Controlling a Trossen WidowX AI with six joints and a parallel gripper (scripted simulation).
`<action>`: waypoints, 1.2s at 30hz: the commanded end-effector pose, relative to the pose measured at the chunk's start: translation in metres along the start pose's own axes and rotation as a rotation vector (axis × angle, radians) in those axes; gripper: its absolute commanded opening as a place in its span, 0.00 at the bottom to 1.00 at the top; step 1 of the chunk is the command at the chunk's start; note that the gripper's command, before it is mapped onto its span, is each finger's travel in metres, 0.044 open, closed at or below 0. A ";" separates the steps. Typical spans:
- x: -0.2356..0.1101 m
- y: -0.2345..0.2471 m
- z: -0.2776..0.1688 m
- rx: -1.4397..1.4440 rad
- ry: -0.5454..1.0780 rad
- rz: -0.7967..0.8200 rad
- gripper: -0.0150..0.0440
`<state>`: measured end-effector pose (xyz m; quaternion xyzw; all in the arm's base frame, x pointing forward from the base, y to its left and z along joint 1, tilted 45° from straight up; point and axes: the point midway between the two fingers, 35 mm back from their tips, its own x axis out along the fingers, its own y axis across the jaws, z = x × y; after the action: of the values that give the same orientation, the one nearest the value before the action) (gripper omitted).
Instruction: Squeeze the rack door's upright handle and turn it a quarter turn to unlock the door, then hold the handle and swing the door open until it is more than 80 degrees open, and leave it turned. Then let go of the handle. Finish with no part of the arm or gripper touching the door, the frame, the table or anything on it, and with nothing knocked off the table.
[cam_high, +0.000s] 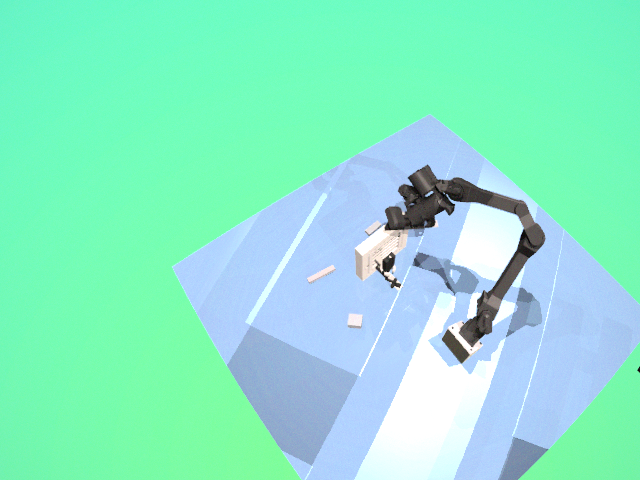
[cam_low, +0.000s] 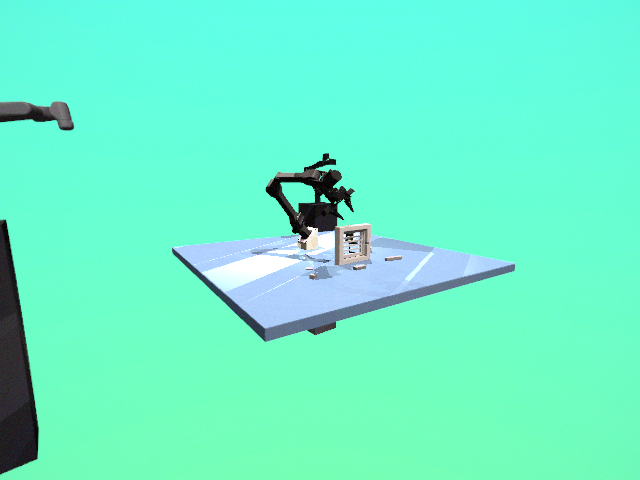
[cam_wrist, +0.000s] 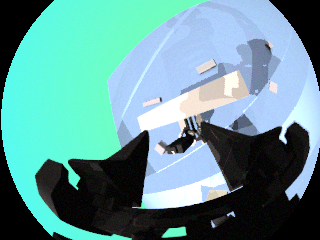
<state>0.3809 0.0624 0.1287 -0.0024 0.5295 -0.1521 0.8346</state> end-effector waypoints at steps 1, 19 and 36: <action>0.010 0.006 -0.011 -0.029 0.079 -0.078 0.76; 0.028 0.026 -0.045 -0.190 0.287 -0.376 0.76; 0.032 0.035 -0.059 -0.306 0.355 -0.555 0.76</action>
<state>0.3496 0.0973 0.0701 -0.2391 0.6621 -0.2836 0.6512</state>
